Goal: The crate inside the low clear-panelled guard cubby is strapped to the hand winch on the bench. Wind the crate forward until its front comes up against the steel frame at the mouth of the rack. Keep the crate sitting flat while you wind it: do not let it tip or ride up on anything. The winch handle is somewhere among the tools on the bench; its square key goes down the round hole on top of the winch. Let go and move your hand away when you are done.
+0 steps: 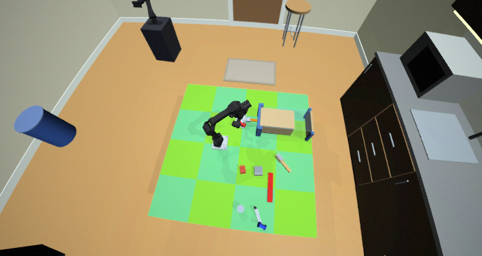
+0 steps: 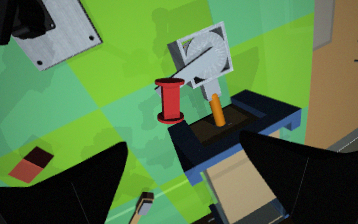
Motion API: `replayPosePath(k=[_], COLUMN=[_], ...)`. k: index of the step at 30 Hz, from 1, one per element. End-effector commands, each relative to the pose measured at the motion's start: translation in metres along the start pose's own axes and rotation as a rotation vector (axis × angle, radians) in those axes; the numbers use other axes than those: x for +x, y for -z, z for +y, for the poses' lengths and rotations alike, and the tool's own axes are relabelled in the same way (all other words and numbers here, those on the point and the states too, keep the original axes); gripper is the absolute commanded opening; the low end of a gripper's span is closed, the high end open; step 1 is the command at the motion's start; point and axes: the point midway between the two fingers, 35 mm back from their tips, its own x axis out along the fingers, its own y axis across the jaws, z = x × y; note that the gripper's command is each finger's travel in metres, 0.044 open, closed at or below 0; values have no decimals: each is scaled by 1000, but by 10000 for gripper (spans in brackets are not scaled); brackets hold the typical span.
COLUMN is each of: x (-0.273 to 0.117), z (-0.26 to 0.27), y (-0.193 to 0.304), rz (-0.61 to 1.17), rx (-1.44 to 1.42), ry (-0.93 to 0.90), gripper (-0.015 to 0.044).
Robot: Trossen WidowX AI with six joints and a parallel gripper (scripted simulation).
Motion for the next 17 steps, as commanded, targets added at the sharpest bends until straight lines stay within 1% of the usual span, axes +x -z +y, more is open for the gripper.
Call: replayPosePath(k=[1, 14, 17], x=[-1, -1, -1], z=[2, 2, -17], y=[-1, -1, -6], rz=[2, 2, 1], rx=[6, 6, 1], ry=[3, 3, 4], gripper=[440, 440, 440])
